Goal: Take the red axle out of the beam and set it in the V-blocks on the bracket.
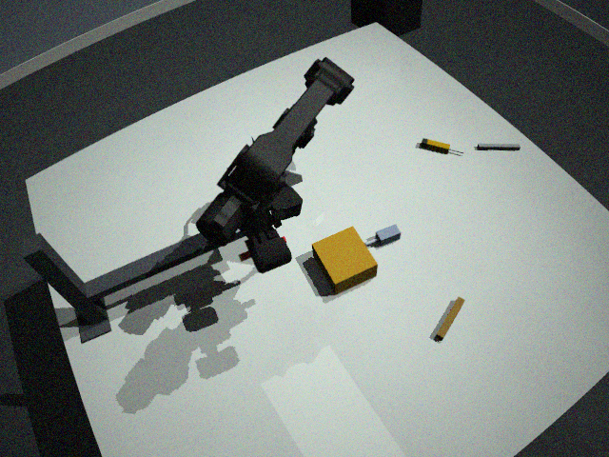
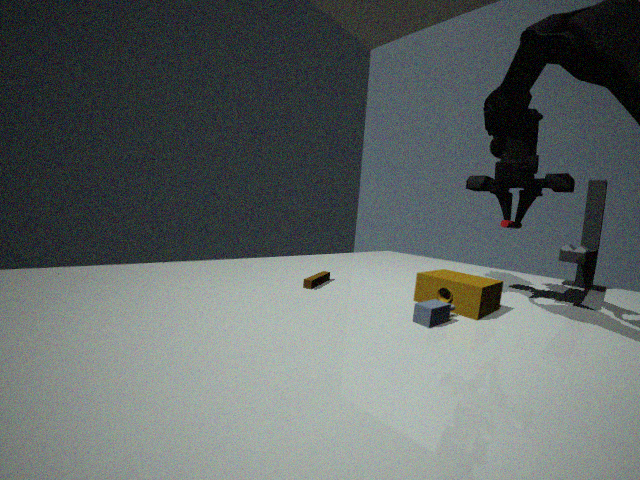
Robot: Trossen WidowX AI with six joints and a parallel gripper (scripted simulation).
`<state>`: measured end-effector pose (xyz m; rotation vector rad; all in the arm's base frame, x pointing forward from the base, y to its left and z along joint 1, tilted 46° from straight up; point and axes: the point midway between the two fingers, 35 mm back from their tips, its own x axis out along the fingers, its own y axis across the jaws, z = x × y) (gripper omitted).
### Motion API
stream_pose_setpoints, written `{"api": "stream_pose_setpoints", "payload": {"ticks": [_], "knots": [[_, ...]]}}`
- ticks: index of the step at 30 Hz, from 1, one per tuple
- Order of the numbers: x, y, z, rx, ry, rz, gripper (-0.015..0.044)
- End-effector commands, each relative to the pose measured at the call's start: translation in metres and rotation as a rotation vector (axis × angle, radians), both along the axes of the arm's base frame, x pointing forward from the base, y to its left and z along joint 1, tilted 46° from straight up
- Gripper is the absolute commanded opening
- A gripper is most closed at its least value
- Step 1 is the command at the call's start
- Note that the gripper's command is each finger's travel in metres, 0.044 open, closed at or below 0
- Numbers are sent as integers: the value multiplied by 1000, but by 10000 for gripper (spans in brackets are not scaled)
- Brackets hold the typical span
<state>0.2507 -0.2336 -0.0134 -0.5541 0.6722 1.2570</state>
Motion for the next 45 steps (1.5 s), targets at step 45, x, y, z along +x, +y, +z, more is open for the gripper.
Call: {"api": "stream_pose_setpoints", "payload": {"ticks": [45], "knots": [[-109,0,-55,3,-2,21,157]]}}
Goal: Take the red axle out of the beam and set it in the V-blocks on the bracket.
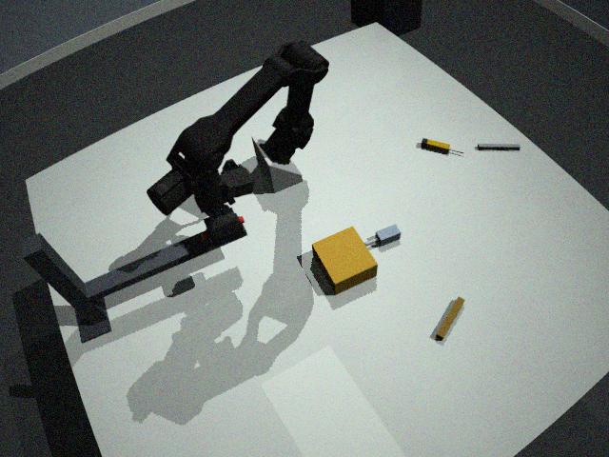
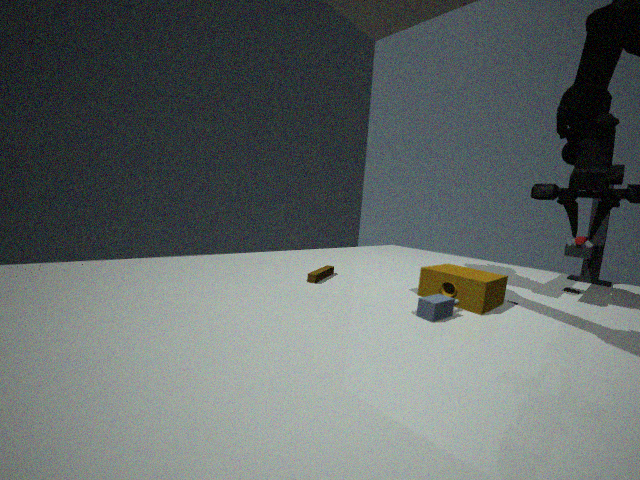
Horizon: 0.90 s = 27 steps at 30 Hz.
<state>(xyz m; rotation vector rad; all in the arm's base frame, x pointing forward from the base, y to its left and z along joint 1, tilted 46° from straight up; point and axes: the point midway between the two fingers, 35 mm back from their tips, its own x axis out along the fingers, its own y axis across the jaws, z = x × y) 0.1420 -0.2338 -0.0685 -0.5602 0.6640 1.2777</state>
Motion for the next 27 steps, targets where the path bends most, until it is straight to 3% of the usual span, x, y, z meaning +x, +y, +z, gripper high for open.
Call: {"api": "stream_pose_setpoints", "payload": {"ticks": [1,11,27], "knots": [[0,0,0,-1,-1,0,184],[0,-2,2,3,0,-2,440],[-3,-13,15,14,2,-9,440]]}}
